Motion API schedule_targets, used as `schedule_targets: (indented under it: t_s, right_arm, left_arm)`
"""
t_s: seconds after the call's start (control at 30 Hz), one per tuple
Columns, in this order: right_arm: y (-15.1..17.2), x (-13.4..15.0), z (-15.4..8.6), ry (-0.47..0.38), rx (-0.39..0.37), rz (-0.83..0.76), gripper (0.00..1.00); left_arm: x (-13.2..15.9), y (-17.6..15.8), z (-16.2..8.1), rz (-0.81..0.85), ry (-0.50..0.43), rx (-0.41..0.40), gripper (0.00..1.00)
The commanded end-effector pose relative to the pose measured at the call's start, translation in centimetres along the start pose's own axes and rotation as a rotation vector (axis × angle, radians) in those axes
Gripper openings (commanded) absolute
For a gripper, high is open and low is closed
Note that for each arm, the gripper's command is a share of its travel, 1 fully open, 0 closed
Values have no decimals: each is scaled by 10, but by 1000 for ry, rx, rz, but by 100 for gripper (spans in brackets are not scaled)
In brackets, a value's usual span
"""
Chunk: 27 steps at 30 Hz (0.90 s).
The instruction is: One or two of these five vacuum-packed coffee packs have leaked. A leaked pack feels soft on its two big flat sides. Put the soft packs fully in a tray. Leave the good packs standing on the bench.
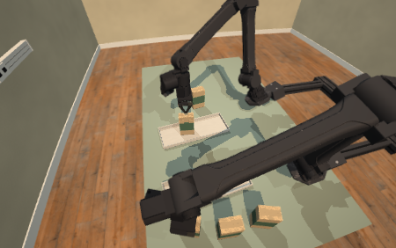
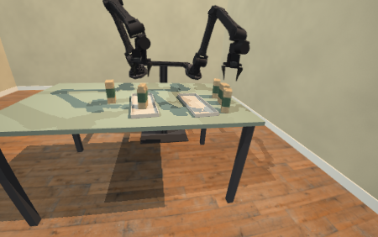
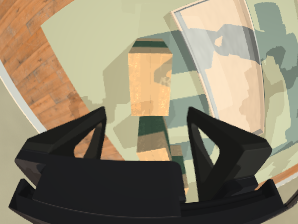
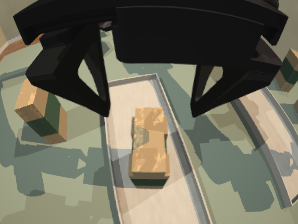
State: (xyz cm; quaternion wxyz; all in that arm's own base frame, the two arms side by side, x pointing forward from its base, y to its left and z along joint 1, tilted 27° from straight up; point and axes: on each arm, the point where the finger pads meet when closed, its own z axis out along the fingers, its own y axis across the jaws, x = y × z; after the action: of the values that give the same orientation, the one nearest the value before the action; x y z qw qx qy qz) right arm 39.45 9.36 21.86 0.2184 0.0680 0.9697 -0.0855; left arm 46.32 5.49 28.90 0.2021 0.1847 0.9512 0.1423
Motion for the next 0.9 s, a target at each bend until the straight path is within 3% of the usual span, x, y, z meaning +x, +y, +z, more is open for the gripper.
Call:
schedule_targets:
  t_s: [0.0,0.87]
  right_arm:
    - [1,-11,-11,-27,-12,12,76]
    - [1,-11,-11,-27,-12,12,76]
  left_arm:
    - [7,-7,16,-9,49,21,76]
    - [-3,-1,11,-16,18,6,76]
